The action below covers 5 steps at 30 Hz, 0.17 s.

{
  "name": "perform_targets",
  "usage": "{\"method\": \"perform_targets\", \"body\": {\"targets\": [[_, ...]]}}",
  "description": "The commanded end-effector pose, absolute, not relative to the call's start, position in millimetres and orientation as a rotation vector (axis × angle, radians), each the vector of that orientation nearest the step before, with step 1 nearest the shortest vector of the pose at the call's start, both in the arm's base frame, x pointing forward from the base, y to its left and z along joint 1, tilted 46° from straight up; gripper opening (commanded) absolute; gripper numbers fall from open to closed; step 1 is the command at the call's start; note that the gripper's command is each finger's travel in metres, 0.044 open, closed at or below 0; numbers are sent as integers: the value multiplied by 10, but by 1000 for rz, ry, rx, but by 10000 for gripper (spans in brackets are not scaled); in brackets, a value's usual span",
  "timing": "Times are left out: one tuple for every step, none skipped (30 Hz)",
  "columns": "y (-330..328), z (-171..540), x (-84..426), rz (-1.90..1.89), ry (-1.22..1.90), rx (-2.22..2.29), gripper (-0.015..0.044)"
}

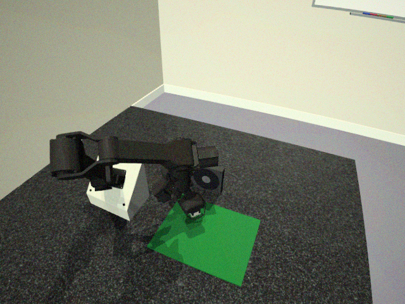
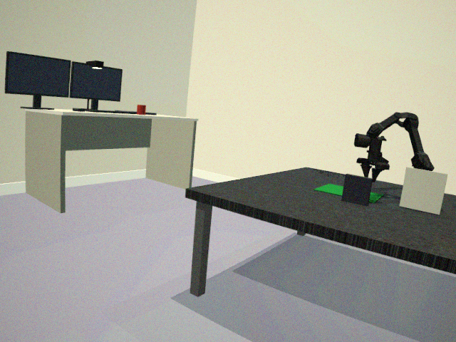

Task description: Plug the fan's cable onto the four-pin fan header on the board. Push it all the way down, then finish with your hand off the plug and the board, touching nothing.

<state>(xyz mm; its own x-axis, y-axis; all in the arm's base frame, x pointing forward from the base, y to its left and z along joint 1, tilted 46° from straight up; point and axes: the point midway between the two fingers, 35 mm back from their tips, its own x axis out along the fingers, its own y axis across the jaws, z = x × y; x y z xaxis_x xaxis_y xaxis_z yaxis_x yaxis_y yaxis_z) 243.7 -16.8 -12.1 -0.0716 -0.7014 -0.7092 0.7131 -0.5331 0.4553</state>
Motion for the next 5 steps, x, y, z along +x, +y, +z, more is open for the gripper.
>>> {"method": "perform_targets", "body": {"targets": [[-359, 92, 2081, -1788, 17, 1156, 260], [-404, 133, 1988, -1789, 17, 1155, 260], [-447, 169, 1896, -1789, 17, 1154, 260], [-481, 194, 1821, -1789, 17, 1153, 260], [-501, 207, 1775, -1790, 17, 1153, 260]]}}
